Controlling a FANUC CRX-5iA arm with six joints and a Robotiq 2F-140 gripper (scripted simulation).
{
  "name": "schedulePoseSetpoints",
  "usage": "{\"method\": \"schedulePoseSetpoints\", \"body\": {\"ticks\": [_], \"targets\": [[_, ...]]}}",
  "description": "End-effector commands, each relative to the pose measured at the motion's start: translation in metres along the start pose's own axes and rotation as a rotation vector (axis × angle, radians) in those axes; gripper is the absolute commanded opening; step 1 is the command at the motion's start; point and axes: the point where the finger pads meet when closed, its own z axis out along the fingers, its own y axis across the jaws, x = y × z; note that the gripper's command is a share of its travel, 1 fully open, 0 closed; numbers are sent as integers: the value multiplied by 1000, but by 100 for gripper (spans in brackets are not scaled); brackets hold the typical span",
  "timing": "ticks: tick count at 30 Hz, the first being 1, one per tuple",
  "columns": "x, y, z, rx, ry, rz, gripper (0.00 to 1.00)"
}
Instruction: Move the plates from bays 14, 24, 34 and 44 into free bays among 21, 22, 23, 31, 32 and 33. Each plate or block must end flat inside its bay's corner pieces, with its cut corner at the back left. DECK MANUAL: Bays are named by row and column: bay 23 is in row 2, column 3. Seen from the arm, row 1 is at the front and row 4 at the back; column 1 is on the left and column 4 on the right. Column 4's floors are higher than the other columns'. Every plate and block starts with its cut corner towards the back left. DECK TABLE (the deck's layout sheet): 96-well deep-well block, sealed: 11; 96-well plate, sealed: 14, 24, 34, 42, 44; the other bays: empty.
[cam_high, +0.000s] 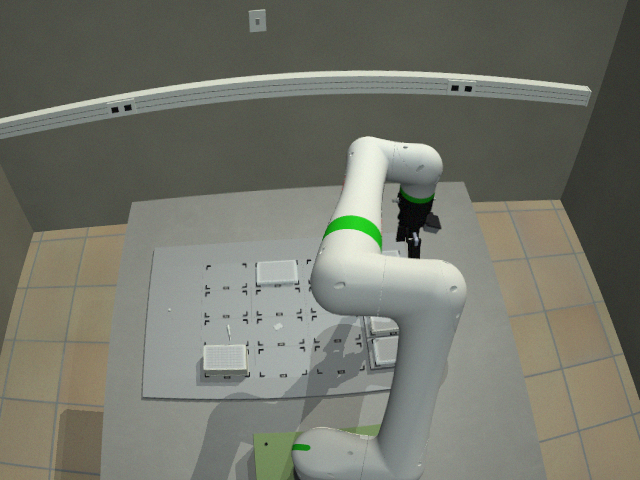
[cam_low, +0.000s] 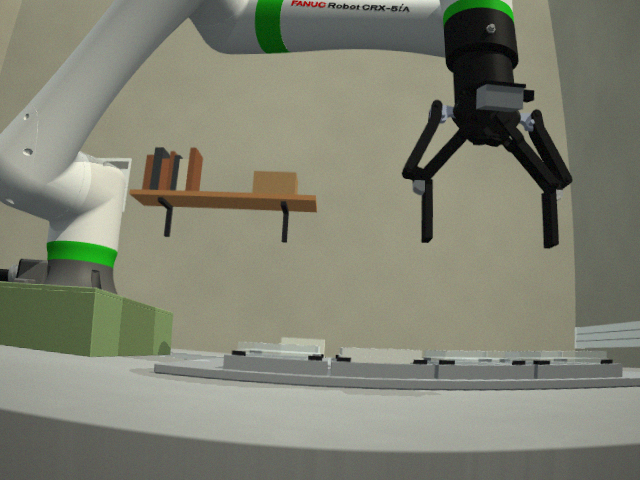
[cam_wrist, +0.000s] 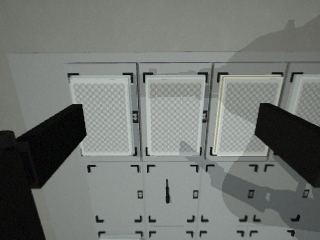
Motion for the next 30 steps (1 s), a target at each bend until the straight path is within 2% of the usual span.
{"method": "schedulePoseSetpoints", "body": {"ticks": [1, 21, 30], "targets": [[1, -15, -2, 1, 1, 0, 100], [1, -86, -2, 1, 1, 0, 100], [1, -86, -2, 1, 1, 0, 100]]}}
